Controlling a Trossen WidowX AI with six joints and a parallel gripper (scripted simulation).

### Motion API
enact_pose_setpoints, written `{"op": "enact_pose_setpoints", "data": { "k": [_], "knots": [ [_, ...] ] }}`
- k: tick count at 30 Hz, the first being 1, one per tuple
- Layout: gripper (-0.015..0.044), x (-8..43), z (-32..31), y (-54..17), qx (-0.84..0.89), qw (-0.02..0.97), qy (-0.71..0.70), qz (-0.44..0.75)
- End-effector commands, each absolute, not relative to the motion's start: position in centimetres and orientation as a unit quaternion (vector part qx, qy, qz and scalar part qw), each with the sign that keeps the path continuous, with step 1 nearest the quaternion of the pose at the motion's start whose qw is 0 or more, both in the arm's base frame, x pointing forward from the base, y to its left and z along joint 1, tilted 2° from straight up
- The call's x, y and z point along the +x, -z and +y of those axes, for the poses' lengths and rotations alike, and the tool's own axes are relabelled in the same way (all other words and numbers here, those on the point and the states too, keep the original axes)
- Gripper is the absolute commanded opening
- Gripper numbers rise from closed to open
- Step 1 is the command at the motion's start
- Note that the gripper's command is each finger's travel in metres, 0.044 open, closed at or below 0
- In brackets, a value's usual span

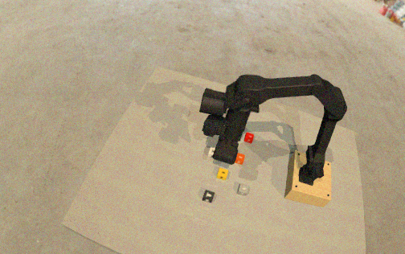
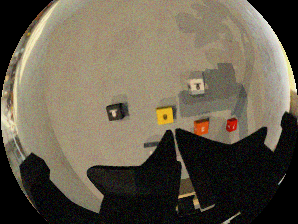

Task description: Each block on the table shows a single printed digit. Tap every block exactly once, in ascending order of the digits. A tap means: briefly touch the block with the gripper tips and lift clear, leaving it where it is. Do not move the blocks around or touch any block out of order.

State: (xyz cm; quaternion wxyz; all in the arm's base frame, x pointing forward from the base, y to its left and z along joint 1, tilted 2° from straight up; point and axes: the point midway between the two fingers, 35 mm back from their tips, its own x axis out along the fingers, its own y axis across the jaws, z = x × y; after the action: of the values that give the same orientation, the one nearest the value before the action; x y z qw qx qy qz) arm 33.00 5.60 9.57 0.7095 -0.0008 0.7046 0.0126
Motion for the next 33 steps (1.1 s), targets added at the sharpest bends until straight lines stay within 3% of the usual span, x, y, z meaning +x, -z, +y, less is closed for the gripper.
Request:
{"op": "enact_pose_setpoints", "data": {
  "k": [1,10,16,33],
  "knots": [
    [0.002,33.9,12.4,-9.3,0.001,0.705,-0.018,0.709],
    [0.002,33.9,15.0,-8.9,0.002,0.704,-0.019,0.71],
    [0.002,33.8,15.3,-1.3,0.002,0.704,-0.019,0.71],
    [0.002,33.8,15.3,0.7,0.002,0.704,-0.019,0.71]
  ]
}}
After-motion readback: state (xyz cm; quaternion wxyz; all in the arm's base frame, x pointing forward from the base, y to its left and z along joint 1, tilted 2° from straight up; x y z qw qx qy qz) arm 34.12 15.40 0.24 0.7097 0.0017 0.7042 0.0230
